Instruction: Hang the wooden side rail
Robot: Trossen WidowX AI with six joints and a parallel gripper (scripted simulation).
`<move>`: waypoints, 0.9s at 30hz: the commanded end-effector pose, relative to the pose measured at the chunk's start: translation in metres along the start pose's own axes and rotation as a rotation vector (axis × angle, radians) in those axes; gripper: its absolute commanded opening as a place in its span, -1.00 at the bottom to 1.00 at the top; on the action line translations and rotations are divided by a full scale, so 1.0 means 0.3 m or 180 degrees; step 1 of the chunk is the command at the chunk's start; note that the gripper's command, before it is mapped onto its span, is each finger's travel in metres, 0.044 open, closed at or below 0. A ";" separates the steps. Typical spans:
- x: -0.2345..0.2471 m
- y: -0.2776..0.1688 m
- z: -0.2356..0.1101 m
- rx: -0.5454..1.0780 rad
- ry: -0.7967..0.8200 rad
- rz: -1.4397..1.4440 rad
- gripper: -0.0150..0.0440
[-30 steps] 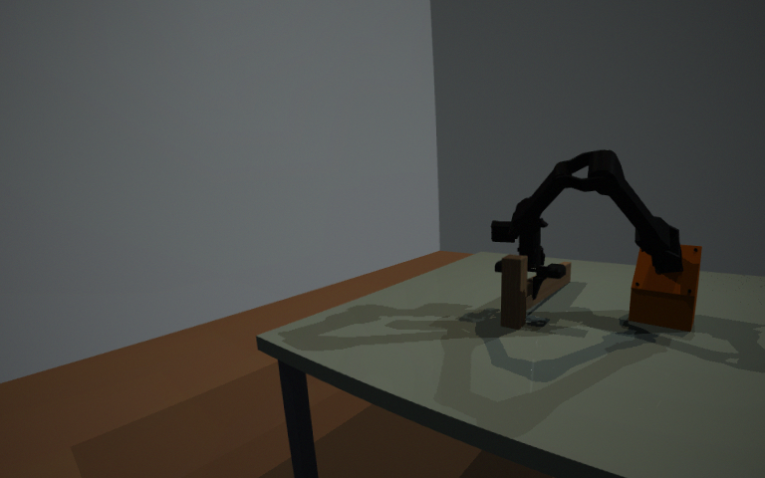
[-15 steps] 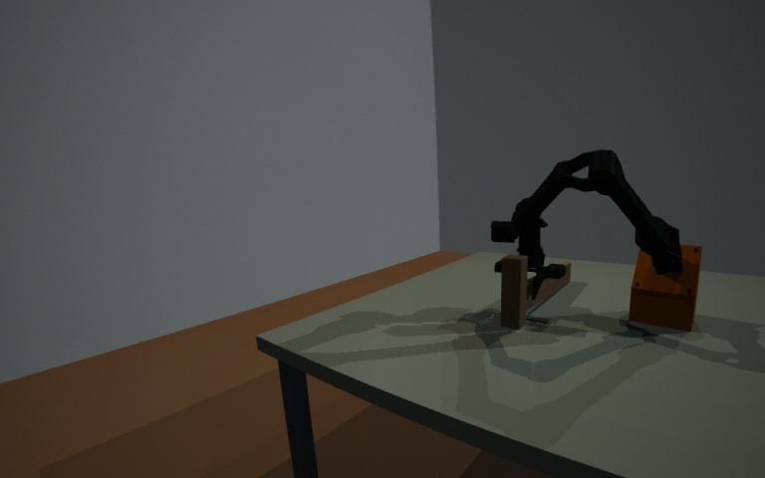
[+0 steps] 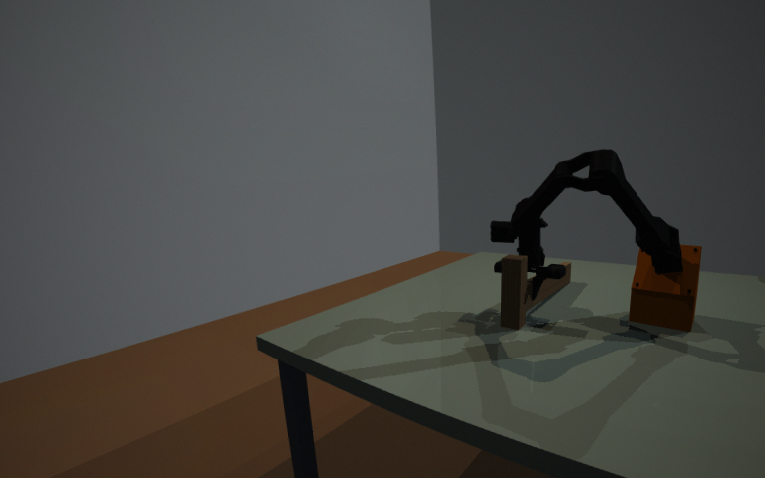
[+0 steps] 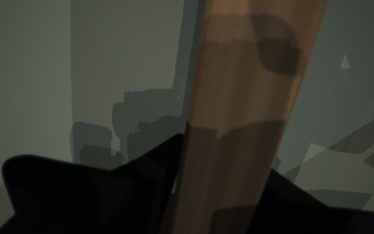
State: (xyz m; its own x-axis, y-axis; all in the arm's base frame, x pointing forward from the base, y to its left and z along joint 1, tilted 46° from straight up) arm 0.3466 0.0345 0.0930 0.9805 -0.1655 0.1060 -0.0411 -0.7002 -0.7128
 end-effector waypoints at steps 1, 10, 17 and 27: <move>0.006 -0.004 -0.012 0.0002 0.0034 0.0008 -0.49; 0.006 -0.007 -0.012 0.0002 0.0034 0.0008 -0.49; 0.006 -0.010 -0.012 0.0002 0.0034 0.0008 -0.49; 0.007 -0.013 -0.012 0.0003 0.0034 0.0008 -0.49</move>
State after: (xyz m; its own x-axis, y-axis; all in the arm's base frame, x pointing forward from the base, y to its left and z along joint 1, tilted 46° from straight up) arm 0.3468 0.0362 0.0951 0.9805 -0.1657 0.1057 -0.0414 -0.7000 -0.7129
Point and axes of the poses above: the point midway between the two fingers, 35 mm back from their tips, its own z axis out along the fingers, its own x axis across the jaws, y = z × x, the point moved 5 cm from there along -z, back along the fingers, and after that the axes turned 3 degrees about -z, right-handed, at the moved point
